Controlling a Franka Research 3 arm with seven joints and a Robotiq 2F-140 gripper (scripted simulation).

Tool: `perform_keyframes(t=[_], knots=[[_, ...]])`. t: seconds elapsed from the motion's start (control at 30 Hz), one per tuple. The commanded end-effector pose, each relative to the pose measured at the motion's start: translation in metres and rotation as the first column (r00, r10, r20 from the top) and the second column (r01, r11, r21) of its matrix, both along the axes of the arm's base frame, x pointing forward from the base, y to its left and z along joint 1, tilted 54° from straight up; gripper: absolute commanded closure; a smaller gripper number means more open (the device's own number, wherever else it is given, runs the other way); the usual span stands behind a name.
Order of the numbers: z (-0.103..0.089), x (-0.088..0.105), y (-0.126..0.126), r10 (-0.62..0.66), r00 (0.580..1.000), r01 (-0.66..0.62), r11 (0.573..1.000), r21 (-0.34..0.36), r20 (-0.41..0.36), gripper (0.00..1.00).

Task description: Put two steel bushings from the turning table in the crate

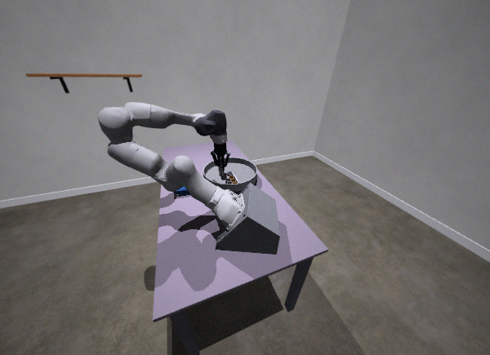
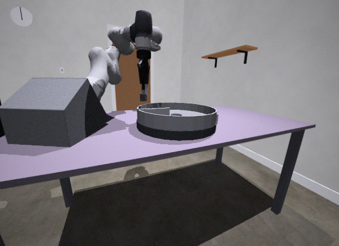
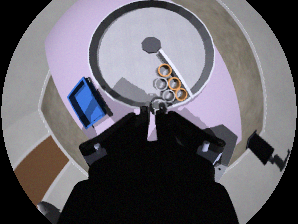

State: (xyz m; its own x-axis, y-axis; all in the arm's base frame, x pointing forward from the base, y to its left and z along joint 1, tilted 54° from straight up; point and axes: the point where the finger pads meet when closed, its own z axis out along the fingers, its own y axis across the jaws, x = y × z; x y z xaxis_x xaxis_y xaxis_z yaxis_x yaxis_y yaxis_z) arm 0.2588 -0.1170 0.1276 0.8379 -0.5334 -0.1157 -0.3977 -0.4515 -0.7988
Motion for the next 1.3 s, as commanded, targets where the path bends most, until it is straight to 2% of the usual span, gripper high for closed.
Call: perform_keyframes(t=[0.0, 0.4, 0.63, 0.83, 0.9, 1.27], knots=[[0.001, -0.001, -0.002, -0.003, 1.0, 0.003, 1.0, 0.0, -0.004, 1.0], [0.003, 0.0, 0.0, -0.003, 1.0, 0.003, 1.0, 0.0, -0.004, 1.0], [0.021, 0.009, 0.01, -0.003, 1.0, 0.003, 1.0, 0.0, -0.004, 1.0], [0.053, 0.024, 0.028, -0.003, 1.0, 0.003, 1.0, 0.0, -0.004, 1.0], [0.053, 0.024, 0.028, -0.003, 1.0, 0.003, 1.0, 0.0, -0.004, 1.0], [0.147, 0.069, 0.083, -0.003, 1.0, 0.003, 1.0, 0.0, -0.004, 1.0]])
